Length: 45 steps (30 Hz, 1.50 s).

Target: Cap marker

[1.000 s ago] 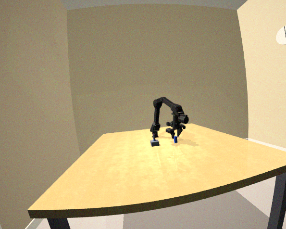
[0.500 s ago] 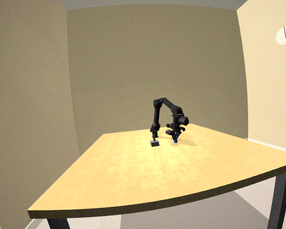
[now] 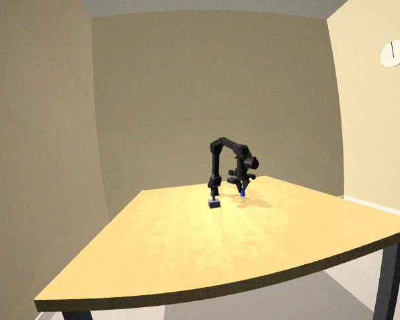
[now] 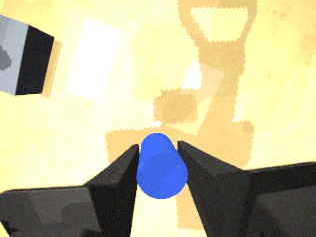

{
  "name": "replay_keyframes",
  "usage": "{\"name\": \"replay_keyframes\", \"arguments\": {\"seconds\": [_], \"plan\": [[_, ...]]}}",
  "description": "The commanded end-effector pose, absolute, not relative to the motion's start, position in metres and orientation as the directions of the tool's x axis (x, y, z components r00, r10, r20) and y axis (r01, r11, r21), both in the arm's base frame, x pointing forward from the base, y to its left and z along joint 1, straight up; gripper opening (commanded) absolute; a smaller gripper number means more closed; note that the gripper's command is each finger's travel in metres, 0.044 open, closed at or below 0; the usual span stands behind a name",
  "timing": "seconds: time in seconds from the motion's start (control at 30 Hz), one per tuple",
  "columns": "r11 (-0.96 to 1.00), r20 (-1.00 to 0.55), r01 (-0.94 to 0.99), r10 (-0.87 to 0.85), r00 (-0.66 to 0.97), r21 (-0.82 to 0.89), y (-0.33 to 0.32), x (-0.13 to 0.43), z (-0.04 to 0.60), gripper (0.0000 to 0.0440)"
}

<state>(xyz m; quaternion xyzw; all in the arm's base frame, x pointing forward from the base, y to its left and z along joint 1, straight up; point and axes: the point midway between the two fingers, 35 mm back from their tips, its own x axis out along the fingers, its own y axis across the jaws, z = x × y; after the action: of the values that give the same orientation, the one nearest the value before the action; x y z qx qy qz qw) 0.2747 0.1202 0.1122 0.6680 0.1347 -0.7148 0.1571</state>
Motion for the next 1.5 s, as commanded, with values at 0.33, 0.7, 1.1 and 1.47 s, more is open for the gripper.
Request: {"name": "replay_keyframes", "arguments": {"seconds": [0.33, 0.7, 1.1, 1.47], "plan": [[-0.950, -0.998, 0.311, -0.030, -0.046, 0.014, 0.089, 0.280, 0.146, 0.0026], [-0.975, -0.997, 0.222, -0.024, -0.075, 0.006, 0.061, 0.272, 0.162, 0.0009], [-0.995, -0.994, 0.100, -0.018, -0.103, 0.008, 0.025, 0.260, 0.173, 0.0000], [-0.999, -0.994, -0.041, -0.009, -0.109, 0.013, -0.013, 0.251, 0.180, 0.0000]]}}
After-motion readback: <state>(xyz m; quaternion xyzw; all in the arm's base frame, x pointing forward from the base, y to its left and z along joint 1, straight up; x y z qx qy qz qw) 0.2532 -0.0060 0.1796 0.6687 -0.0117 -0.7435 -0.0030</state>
